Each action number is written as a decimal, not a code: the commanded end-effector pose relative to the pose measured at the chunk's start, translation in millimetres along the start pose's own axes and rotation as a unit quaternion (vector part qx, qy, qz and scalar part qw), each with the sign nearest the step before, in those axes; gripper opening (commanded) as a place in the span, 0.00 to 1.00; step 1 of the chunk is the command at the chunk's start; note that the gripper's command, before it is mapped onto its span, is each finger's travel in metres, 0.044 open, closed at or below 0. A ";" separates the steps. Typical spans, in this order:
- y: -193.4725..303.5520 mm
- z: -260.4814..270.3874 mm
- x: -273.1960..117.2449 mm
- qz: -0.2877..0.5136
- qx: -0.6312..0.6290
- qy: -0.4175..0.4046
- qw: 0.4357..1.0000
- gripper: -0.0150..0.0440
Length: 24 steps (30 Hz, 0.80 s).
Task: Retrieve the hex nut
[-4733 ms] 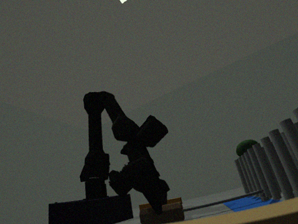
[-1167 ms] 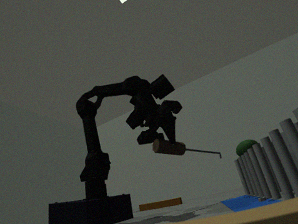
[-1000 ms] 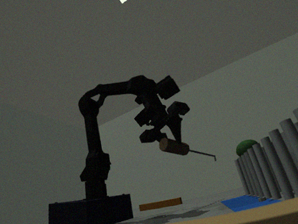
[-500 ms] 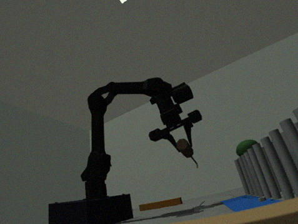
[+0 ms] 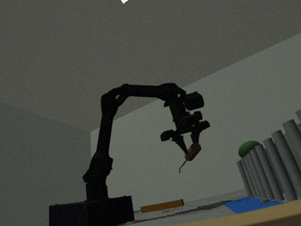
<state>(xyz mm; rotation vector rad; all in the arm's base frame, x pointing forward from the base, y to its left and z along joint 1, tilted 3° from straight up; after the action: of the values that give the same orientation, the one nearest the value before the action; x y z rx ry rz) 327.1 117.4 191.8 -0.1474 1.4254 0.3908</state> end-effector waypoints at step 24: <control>134.0 28.8 28.1 0.116 -0.423 0.059 0.897 0.25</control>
<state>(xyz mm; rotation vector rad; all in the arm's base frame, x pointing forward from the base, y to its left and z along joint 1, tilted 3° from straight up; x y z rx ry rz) 314.5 241.3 185.4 -0.6670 1.3405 1.1176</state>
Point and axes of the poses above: the point midway between the two fingers, 35 mm back from their tips, its own x axis out along the fingers, its own z axis across the jaws, y = z × x, the point moved 4 cm from there along -x, back along the fingers, and after that the axes turned 8 degrees about x, right-handed, at the moved point
